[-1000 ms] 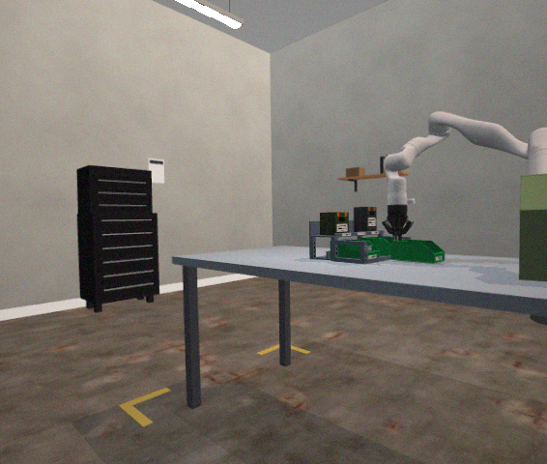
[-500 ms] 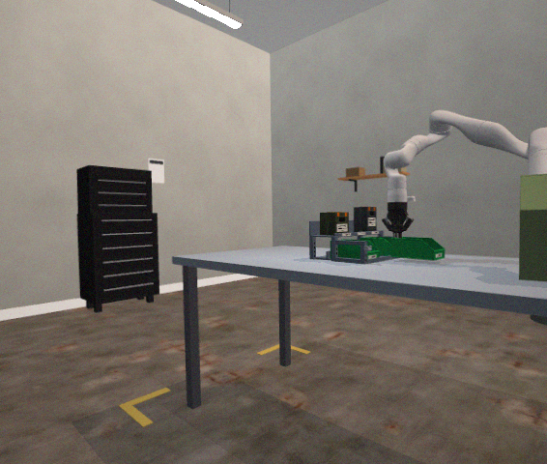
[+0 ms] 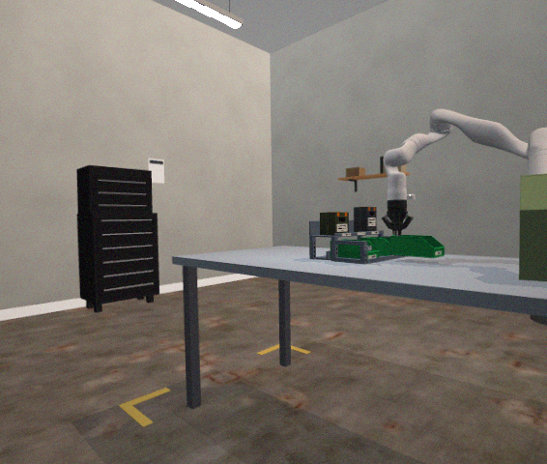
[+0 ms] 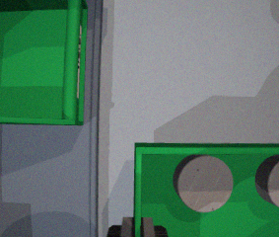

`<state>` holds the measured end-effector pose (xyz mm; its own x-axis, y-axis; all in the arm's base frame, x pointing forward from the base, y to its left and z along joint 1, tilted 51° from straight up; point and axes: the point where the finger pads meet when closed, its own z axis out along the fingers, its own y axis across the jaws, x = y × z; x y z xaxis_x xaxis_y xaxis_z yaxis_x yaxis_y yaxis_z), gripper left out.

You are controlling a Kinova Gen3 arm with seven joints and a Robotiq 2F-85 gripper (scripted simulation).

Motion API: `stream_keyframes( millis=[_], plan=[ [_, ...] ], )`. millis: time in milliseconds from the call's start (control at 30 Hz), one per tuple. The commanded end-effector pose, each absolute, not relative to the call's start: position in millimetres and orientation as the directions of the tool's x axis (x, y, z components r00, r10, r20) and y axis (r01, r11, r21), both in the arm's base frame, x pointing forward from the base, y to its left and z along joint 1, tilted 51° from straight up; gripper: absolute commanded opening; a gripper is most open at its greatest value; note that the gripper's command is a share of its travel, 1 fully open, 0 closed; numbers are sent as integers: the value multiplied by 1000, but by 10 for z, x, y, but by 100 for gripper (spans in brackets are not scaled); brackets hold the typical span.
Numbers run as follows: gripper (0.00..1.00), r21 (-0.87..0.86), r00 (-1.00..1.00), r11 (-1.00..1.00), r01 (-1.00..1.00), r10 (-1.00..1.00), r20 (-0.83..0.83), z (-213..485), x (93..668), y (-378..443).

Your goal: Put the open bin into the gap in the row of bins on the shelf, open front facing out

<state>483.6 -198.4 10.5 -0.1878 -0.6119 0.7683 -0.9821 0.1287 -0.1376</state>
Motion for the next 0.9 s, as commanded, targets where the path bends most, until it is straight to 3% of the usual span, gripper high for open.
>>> stream_keyframes(
  millis=[0, 867],
  plan=[
    [10, -140, -188, 125, -982, -614, 767, 116, 4852, -1960],
    [10, -140, -188, 126, -982, -613, 767, 95, 4849, -1988]
  ],
)
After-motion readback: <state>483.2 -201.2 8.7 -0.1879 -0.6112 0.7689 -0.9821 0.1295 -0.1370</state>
